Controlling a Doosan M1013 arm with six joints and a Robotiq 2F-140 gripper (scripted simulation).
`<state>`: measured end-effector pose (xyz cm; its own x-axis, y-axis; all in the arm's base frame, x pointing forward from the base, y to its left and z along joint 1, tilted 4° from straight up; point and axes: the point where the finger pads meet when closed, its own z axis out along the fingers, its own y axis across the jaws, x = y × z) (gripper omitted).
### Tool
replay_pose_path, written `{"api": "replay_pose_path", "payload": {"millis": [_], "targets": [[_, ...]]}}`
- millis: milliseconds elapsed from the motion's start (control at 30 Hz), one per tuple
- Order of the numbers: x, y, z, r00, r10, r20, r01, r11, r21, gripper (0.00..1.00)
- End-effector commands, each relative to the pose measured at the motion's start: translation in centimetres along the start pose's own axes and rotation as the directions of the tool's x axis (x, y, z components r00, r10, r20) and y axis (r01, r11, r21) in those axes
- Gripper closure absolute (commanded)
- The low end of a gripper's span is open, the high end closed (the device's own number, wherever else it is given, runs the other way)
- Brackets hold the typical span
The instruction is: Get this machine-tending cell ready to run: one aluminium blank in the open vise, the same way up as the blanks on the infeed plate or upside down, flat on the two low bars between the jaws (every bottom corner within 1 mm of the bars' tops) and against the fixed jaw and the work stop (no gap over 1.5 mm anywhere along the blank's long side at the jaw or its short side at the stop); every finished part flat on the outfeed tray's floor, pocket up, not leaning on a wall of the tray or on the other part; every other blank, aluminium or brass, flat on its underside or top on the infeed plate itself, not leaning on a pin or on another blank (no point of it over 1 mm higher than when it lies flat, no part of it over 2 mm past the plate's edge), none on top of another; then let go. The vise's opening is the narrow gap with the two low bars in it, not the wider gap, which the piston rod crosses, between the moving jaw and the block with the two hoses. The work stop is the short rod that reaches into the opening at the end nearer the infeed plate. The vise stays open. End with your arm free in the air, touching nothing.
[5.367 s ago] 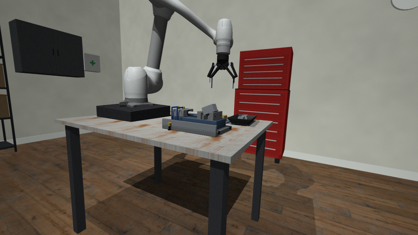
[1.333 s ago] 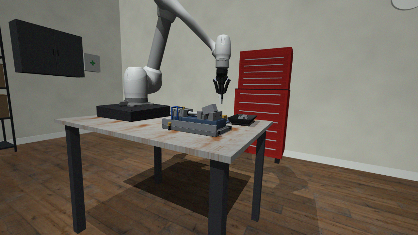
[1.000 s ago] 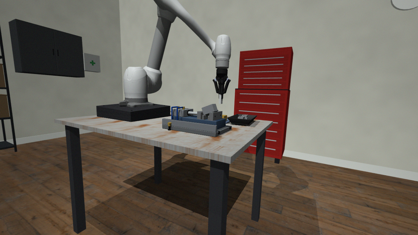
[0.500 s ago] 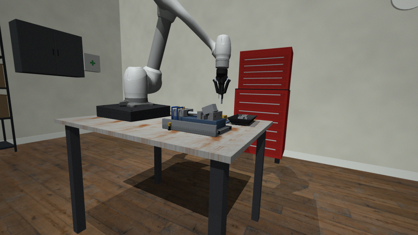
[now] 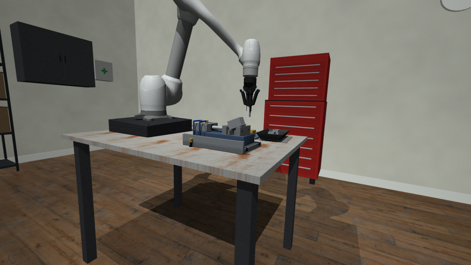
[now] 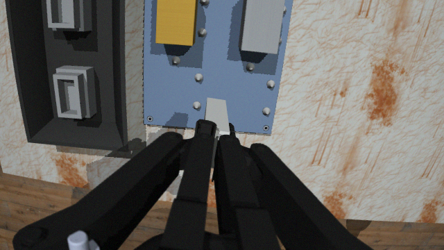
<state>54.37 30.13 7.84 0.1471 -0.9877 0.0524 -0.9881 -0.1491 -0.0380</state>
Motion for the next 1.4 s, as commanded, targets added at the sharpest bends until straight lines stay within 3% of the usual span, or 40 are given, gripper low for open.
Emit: {"api": "replay_pose_path", "payload": {"millis": [0, 900, 1367], "targets": [[0.0, 0.0, -0.3, 1.000, 0.000, 0.000, 0.000, 1.000, 0.000, 1.00], [0.0, 0.0, -6.1, 1.000, 0.000, 0.000, 0.000, 1.000, 0.000, 1.00], [0.0, -0.2, -6.8, 1.000, 0.000, 0.000, 0.000, 1.000, 0.000, 1.00]]}}
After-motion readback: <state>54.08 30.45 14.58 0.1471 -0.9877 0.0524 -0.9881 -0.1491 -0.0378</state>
